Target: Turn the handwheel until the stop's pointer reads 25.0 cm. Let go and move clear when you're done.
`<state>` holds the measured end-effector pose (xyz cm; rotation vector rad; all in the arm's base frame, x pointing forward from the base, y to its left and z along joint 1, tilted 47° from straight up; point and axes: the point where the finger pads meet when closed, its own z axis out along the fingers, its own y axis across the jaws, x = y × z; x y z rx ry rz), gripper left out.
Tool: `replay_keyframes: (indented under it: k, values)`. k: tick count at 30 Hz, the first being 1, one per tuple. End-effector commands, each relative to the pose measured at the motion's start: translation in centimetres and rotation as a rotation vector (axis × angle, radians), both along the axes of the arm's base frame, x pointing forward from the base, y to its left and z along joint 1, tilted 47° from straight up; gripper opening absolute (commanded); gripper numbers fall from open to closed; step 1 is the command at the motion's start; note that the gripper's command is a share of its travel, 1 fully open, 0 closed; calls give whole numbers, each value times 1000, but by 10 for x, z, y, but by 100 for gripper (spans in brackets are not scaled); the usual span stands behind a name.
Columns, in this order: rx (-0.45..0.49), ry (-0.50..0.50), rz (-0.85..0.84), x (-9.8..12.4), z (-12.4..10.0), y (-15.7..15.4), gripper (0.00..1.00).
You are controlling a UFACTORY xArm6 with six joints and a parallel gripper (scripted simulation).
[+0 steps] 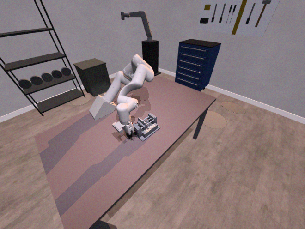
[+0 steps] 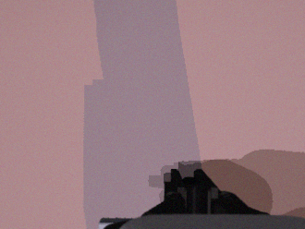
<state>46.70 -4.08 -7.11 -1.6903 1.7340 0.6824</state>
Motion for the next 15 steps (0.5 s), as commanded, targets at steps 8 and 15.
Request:
replay_keyframes:
  k: [8,15]
  values:
    - [-2,-3,-1,16,2,-2,6]
    - [-2,-3,-1,25,6,-7,6]
